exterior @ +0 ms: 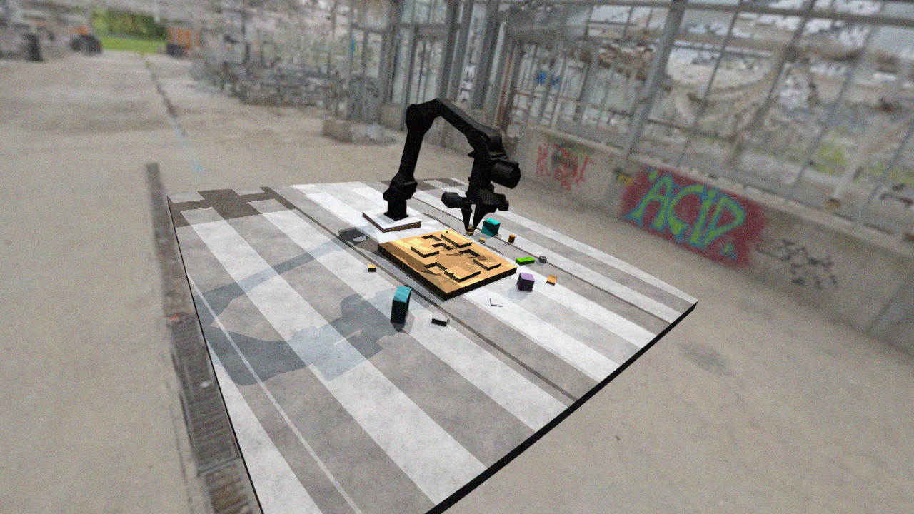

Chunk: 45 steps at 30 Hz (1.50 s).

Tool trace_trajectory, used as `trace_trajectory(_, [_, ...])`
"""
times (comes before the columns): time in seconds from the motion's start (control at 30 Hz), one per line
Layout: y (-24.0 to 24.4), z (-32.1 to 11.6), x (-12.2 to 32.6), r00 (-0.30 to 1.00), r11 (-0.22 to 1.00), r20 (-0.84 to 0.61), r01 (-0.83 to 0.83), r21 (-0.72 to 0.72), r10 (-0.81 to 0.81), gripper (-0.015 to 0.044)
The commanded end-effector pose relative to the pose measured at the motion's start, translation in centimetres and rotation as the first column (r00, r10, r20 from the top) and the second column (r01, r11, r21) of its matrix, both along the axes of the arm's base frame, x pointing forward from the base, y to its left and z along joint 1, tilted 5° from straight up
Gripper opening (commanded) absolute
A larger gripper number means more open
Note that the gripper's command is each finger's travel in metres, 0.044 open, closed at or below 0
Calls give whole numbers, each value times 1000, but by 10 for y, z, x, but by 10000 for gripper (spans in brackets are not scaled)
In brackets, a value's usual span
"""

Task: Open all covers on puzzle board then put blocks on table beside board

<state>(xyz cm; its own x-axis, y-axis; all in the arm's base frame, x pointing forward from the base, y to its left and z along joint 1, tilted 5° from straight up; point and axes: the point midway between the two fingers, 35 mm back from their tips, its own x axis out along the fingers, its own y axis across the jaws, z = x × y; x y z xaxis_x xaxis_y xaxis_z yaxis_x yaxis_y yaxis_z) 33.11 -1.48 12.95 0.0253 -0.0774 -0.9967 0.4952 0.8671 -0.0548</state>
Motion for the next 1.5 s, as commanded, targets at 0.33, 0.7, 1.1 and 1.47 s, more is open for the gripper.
trace_trajectory(0.33, [-53,6,-10,1000,1000,3,-2,0,2,80])
trace_trajectory(0.7, [-94,8,-24,1000,1000,3,-2,-1,2,80])
trace_trajectory(1.1, [-137,12,-45,1000,1000,2,-2,-4,2,80])
trace_trajectory(1.47, [-173,14,-70,1000,1000,1,-2,-8,2,80])
